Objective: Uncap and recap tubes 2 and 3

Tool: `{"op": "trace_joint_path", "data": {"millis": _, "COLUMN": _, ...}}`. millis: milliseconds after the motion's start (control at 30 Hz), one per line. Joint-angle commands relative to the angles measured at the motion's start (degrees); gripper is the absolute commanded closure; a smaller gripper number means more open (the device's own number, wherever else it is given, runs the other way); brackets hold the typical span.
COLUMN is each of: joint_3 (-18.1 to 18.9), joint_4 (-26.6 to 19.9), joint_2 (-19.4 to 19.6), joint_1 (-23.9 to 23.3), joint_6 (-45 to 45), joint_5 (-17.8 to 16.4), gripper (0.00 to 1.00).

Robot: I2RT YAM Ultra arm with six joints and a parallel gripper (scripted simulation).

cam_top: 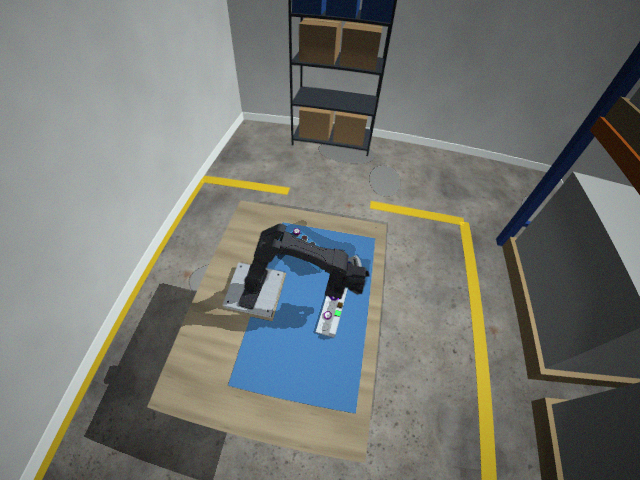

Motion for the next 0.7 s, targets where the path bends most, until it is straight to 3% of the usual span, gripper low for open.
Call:
{"op": "trace_joint_path", "data": {"millis": 0, "joint_3": 3.3, "joint_4": -4.9, "joint_2": -1.1, "joint_1": 0.2, "joint_6": 0.3, "joint_5": 0.0, "gripper": 1.00}}
{"op": "trace_joint_path", "data": {"millis": 233, "joint_3": 11.0, "joint_4": -12.7, "joint_2": -1.2, "joint_1": 0.5, "joint_6": 0.6, "joint_5": 0.1, "gripper": 1.00}}
{"op": "trace_joint_path", "data": {"millis": 567, "joint_3": 11.0, "joint_4": -12.7, "joint_2": -1.2, "joint_1": 0.5, "joint_6": 0.6, "joint_5": 0.1, "gripper": 1.00}}
{"op": "trace_joint_path", "data": {"millis": 667, "joint_3": 7.2, "joint_4": -11.9, "joint_2": -4.0, "joint_1": 4.2, "joint_6": -10.1, "joint_5": 0.2, "gripper": 1.00}}
